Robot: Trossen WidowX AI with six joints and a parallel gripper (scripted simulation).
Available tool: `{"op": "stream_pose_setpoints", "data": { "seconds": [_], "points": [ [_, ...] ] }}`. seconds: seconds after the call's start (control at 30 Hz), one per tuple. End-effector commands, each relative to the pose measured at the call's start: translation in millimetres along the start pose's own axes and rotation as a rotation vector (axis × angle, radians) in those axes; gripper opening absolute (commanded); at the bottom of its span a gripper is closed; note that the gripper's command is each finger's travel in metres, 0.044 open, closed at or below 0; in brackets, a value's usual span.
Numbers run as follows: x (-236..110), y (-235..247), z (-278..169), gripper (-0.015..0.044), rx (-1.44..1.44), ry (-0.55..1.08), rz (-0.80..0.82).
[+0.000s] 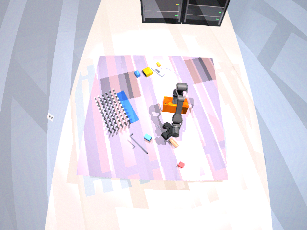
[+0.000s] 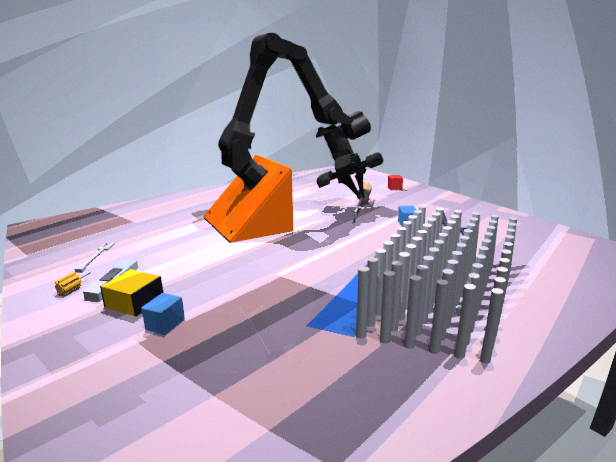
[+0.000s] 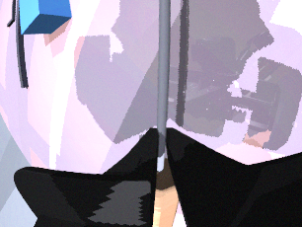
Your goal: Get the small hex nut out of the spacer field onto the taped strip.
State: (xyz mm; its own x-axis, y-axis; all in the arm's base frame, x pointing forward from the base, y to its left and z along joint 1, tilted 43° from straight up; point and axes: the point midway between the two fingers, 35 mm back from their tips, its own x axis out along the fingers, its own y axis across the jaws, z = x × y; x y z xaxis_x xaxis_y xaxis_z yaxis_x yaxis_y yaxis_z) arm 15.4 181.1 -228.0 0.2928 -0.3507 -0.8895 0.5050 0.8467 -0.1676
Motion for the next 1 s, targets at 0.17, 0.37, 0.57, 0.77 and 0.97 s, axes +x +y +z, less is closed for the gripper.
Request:
{"op": "stream_pose_setpoints", "data": {
  "seconds": [0.17,0.37,0.57,0.77,0.97],
  "points": [
    [15,-6,-1,0.0000,0.001,0.001,0.002],
    [22,-9,-1,0.0000,0.000,0.001,0.005],
    [22,-9,-1,0.0000,0.001,0.006,0.026],
    [22,-9,-1,0.0000,0.000,0.011,0.046],
    [22,-9,-1,0.0000,-0.001,0.015,0.065]
  ]
}}
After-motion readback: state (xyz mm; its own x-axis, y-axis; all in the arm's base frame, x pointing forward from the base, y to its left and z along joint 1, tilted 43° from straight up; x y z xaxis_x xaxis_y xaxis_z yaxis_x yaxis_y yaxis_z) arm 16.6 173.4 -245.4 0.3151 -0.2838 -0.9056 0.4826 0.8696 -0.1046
